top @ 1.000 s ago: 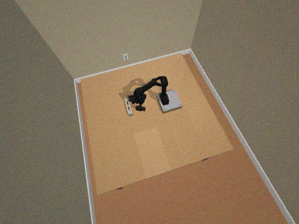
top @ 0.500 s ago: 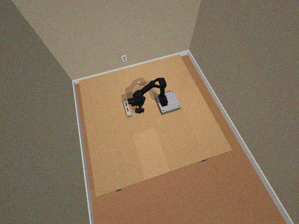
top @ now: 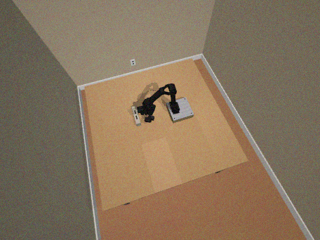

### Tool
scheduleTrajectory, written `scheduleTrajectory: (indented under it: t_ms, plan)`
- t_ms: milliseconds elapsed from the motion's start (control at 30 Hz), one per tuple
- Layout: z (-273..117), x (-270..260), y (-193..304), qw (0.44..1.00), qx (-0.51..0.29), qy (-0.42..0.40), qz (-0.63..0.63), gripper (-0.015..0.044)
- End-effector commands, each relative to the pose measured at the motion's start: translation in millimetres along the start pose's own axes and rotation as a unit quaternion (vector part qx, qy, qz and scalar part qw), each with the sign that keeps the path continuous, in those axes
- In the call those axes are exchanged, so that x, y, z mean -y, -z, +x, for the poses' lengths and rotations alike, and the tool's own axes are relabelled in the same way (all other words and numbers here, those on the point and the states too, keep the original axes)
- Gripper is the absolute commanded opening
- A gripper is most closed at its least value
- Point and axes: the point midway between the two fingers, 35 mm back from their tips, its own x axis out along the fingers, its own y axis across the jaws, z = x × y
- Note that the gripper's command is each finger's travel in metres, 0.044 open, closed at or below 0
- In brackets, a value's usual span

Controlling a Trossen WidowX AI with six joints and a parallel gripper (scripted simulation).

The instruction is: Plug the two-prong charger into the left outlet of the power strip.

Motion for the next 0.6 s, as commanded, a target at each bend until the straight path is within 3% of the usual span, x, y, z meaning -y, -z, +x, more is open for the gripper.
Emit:
scheduleTrajectory:
  t_ms: [0, 567]
  plan:
    - [10.2, 1.8, 1.1, 1.0, -0.003, 0.004, 0.001, 0.044]
    - [30.4, 2.7, 0.9, 1.0, -0.004, 0.004, 0.001, 0.044]
